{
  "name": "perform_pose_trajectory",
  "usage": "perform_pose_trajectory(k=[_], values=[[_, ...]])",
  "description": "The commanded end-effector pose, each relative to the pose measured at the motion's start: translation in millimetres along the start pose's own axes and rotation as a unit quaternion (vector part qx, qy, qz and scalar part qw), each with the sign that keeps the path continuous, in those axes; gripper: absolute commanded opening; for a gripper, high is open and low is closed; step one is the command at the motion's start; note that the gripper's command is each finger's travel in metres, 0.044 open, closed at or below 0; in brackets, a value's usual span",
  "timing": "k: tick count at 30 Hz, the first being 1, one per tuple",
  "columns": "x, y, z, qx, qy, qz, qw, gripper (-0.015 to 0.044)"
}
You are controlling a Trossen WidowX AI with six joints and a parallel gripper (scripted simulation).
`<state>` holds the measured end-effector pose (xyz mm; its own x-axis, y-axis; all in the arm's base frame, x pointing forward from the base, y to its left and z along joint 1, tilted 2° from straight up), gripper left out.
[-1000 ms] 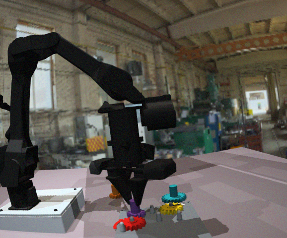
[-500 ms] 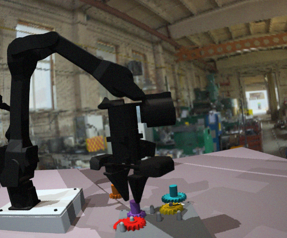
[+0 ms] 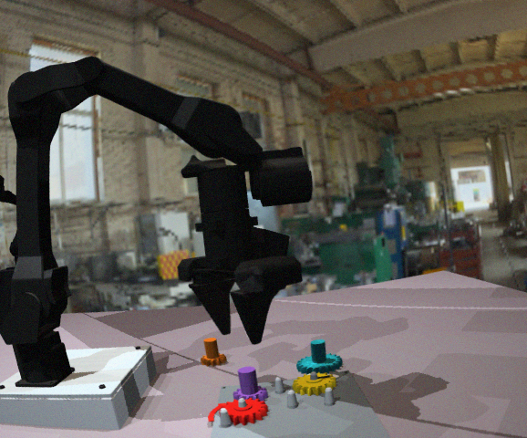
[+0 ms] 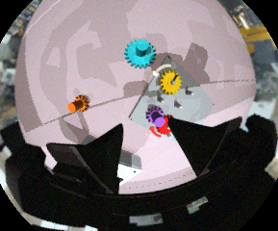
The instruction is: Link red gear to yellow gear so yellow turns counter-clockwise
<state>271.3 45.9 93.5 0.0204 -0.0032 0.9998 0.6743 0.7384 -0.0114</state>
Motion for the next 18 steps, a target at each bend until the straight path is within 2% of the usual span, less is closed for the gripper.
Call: perform_pose_trajectory(k=[1,3,11,15,18], values=[[0.4,21.0,33.4,-0.142,0.001,-0.003,0.990,0.0402],[0.6,28.7,49.1,-0.207,0.001,-0.003,0.978,0.0440],[0.9,49.1,113.1,-0.449,0.005,-0.003,0.893,0.0440],[1.0,52.3,133.7,-0.520,0.006,-0.002,0.854,0.0440],[1.0,53.7,136.0,-0.527,0.006,-0.002,0.850,0.0440]])
Point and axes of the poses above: the point midway between the two fingers, 35 mm back from their tips, its own x axis back along the fingers, its own z axis across the jaws, y = z × x, the point moved 3 cm from there along x, back along the fingers, and after that the axes turned 10 degrees about x, right-handed, at the moved point
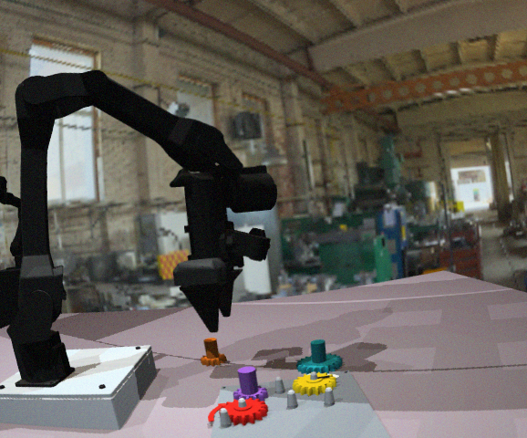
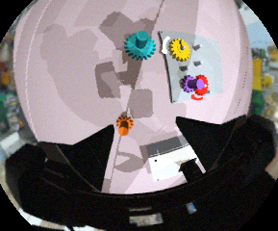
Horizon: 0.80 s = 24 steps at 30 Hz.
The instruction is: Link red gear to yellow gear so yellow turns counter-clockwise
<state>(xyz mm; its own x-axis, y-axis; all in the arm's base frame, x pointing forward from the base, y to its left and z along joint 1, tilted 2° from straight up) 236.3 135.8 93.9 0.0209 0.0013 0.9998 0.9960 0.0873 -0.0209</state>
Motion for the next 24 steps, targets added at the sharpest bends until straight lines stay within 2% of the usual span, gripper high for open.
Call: perform_pose_trajectory(k=[1,12,19,24], values=[[1.8,-25.5,43.9,-0.183,0.009,0.001,0.983,0.0440],[1.8,-25.3,44.1,-0.183,0.009,0.001,0.983,0.0440],[-20.1,-25.2,44.5,-0.183,0.009,0.001,0.983,0.0440],[-23.6,-25.1,44.6,-0.183,0.009,0.001,0.983,0.0440]])
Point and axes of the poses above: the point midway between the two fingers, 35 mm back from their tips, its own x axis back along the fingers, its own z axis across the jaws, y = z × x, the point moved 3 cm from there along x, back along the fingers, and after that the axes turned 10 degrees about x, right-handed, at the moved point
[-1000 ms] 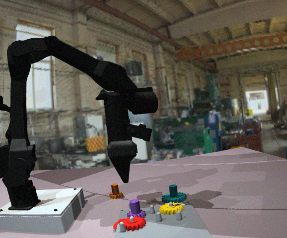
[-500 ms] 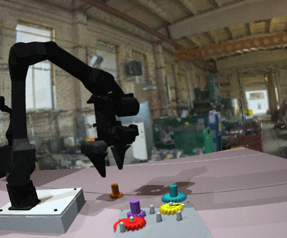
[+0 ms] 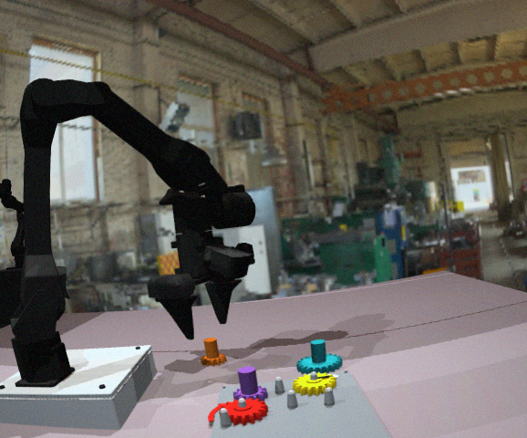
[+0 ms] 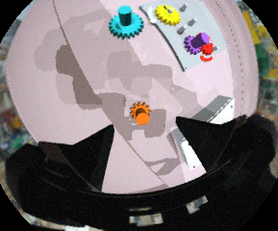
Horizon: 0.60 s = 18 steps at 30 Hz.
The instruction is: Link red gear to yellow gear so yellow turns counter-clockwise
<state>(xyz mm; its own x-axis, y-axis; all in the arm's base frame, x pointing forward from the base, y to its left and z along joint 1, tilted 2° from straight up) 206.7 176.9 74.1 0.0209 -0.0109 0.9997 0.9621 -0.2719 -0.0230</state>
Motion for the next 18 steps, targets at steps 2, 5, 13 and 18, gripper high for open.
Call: perform_pose_trajectory(k=[2,5,13,18], values=[[-6.6,0.1,1.3,-0.002,0.002,0.001,1.000,0.0440],[-11.5,0.2,1.5,-0.002,0.002,0.001,1.000,0.0440],[-24.3,0.2,1.7,-0.002,0.002,0.001,1.000,0.0440],[-28.2,0.1,1.6,-0.002,0.002,0.001,1.000,0.0440]])
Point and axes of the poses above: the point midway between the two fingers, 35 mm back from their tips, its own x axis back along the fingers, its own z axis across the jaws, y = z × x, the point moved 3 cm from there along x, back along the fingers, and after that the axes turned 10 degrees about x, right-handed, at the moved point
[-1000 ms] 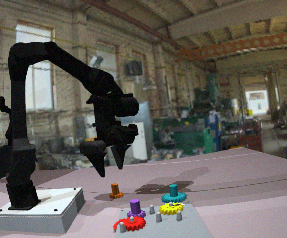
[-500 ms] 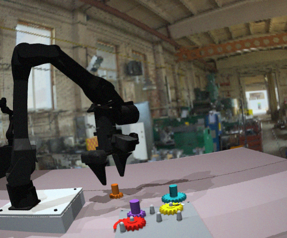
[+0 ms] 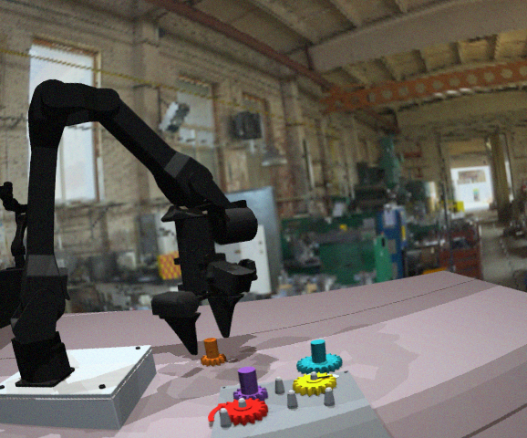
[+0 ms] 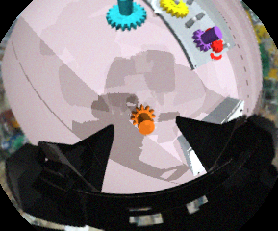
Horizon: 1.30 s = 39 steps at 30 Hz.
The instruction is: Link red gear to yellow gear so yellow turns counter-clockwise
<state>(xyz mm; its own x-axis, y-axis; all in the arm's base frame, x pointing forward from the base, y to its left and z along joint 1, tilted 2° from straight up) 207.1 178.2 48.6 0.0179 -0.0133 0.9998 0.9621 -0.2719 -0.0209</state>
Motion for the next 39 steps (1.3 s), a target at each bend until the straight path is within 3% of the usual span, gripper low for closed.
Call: perform_pose_trajectory(k=[1,15,23,39], values=[[-2.6,-0.5,0.3,-0.002,0.001,0.002,1.000,0.0440],[-2.6,-0.5,0.3,-0.002,0.001,0.002,1.000,0.0072],[-2.6,-0.5,0.3,-0.002,0.001,0.002,1.000,0.0000],[26.7,13.1,11.0,-0.018,0.033,-0.011,0.999,0.0000]])
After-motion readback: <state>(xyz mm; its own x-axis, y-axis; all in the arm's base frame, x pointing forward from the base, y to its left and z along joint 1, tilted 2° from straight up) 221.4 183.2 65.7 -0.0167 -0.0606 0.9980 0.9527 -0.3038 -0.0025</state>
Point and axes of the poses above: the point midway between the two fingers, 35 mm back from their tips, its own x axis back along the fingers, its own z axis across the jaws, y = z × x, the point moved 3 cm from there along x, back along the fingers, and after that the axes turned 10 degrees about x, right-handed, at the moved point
